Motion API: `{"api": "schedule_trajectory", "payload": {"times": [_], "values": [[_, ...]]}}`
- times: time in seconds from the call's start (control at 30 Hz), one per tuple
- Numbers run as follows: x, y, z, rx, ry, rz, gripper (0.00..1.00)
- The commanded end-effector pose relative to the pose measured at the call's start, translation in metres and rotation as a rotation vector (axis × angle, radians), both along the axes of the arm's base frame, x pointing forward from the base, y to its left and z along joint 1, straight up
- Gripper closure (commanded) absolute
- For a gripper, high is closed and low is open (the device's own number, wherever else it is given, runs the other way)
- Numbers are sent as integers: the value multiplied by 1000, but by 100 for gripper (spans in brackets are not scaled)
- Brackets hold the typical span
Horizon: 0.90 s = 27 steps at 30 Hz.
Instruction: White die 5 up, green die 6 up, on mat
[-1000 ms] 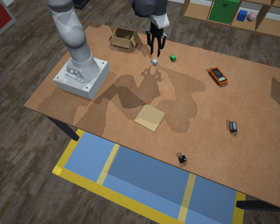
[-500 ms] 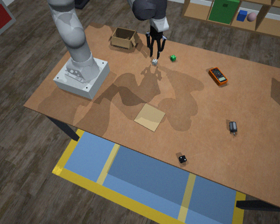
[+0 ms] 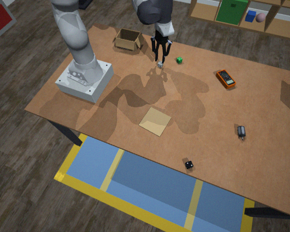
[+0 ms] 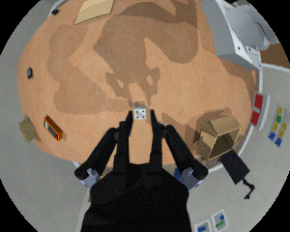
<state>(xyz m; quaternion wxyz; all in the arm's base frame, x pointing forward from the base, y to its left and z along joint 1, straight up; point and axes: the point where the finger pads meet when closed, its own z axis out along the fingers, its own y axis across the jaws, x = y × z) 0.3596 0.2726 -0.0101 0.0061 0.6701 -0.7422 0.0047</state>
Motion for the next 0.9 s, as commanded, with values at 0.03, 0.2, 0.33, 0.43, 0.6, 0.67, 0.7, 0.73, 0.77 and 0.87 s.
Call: {"api": "schedule_trajectory", "payload": {"times": [0.03,0.2,0.33,0.43,0.6,0.67,0.7,0.73,0.77,0.87], "values": [[4,3,-3,9,-9,7,65],[4,3,-5,9,-9,7,65],[4,3,-7,9,-9,7,65],[4,3,-7,9,-9,7,65],[4,3,-8,9,-9,7,65],[4,3,-8,9,-9,7,65],[4,3,-8,9,-9,7,65],[4,3,-8,9,-9,7,65],[4,3,-8,9,-9,7,65],[4,3,-8,9,-9,7,65]]}}
